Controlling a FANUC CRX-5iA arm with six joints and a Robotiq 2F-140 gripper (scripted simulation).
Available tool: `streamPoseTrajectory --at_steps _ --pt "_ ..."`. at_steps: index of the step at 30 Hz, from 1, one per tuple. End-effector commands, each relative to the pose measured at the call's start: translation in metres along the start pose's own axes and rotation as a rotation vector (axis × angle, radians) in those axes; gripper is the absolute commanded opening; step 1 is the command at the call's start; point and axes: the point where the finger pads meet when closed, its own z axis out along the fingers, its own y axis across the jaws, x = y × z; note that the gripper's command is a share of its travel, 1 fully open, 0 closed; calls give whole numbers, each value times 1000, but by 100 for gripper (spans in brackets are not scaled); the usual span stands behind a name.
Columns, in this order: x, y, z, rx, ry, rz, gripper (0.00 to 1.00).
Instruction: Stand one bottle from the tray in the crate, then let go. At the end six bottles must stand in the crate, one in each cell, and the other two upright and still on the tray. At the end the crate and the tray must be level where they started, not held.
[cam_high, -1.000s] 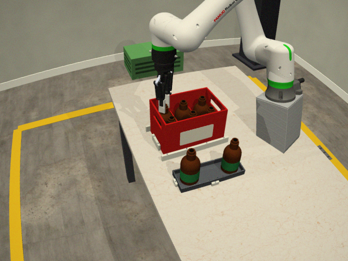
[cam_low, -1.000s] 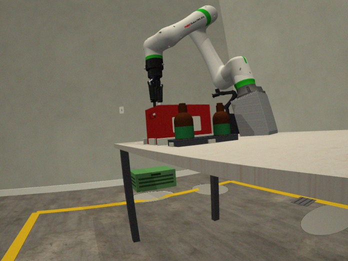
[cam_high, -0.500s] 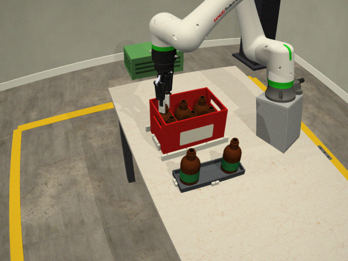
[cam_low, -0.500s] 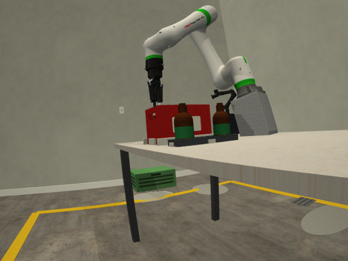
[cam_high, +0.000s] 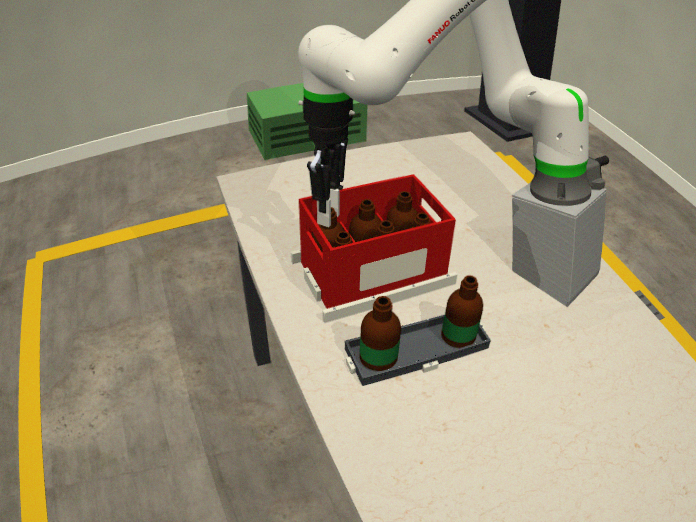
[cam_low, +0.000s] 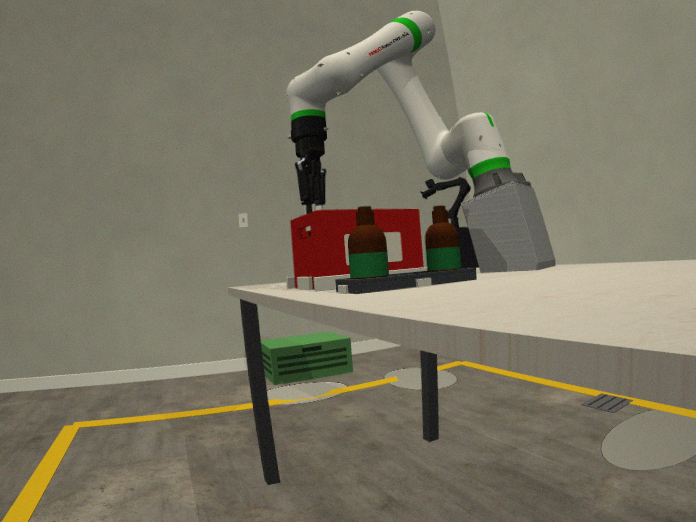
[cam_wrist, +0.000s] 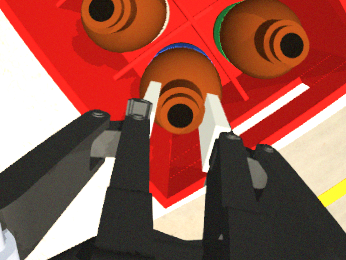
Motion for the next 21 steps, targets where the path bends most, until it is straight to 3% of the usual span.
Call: streamPoseTrajectory --at_steps 1,14,15,21 --pt "0 0 0 0 0 0 0" --pt "0 0 0 0 0 0 0" --pt "0 0 0 0 0 0 38" --pt "0 0 0 0 0 0 38"
